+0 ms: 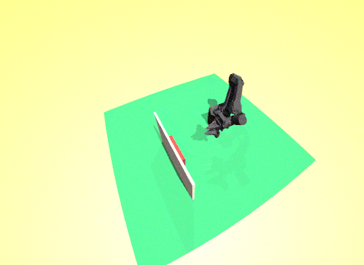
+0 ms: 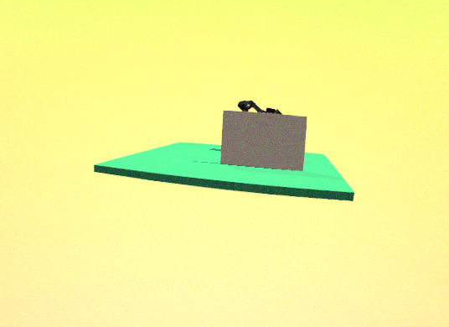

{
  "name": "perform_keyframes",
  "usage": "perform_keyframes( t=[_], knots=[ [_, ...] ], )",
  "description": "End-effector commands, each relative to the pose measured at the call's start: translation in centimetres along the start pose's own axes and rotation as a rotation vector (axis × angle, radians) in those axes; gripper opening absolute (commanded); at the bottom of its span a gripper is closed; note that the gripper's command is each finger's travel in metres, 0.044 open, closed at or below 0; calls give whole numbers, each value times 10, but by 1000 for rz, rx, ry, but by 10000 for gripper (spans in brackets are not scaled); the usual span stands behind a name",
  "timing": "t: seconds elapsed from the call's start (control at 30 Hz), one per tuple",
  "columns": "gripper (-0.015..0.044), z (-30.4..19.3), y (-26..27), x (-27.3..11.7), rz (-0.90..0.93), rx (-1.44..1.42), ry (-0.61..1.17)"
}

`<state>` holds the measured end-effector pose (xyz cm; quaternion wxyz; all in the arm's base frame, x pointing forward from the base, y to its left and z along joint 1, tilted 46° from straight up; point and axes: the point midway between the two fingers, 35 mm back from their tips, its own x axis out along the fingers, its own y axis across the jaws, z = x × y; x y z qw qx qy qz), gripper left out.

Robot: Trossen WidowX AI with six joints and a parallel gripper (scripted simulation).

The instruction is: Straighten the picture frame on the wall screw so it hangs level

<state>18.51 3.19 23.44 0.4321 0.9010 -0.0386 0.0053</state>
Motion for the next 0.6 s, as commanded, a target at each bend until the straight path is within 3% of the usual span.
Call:
perform_keyframes(
  t=[0.0,0.57],
  knots=[
    [260,5,6,-7,5,-1,-7],
    [260,5,5,-7,19,36,-9]
  ],
)
